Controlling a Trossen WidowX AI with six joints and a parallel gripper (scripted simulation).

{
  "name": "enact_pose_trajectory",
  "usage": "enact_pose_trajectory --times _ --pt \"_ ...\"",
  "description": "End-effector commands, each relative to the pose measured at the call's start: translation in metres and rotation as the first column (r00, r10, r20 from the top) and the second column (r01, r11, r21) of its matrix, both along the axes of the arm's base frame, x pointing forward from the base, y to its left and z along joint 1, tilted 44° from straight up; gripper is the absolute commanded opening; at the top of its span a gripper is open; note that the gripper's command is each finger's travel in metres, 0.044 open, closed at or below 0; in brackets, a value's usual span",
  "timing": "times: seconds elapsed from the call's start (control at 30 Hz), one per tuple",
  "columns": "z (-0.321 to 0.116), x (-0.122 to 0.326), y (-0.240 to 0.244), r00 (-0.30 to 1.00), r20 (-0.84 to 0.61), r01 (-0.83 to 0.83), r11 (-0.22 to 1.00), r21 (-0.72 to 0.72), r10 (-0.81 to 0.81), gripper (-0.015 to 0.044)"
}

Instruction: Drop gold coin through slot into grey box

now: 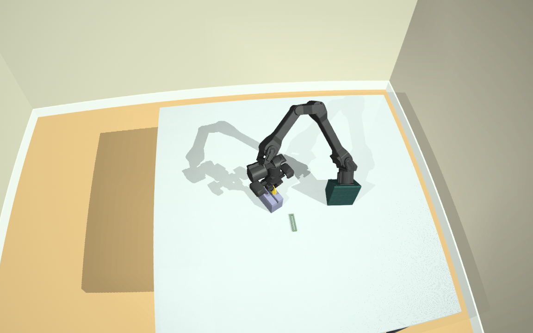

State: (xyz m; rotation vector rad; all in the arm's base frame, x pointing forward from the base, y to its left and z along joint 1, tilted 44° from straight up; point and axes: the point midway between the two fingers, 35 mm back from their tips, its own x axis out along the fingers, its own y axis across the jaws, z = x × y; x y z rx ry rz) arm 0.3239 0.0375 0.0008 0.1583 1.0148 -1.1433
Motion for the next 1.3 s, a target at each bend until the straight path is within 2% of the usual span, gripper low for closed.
enact_pose_trajectory --times 0.0,0.93,1.13,1.27 --pt "-0.001 -0.001 -0.003 1.000 -0.004 -0.004 1.000 -0.003 0.004 0.0000" --pt "-0.012 0.000 -0.012 1.000 -0.006 -0.006 1.000 -0.004 0.006 0.0000" --pt "-0.010 0.000 -0.010 1.000 -0.001 -0.002 1.000 0.003 0.002 0.0157" --pt "-0.010 0.000 -0.010 1.000 -0.001 -0.002 1.000 0.003 0.002 0.0161"
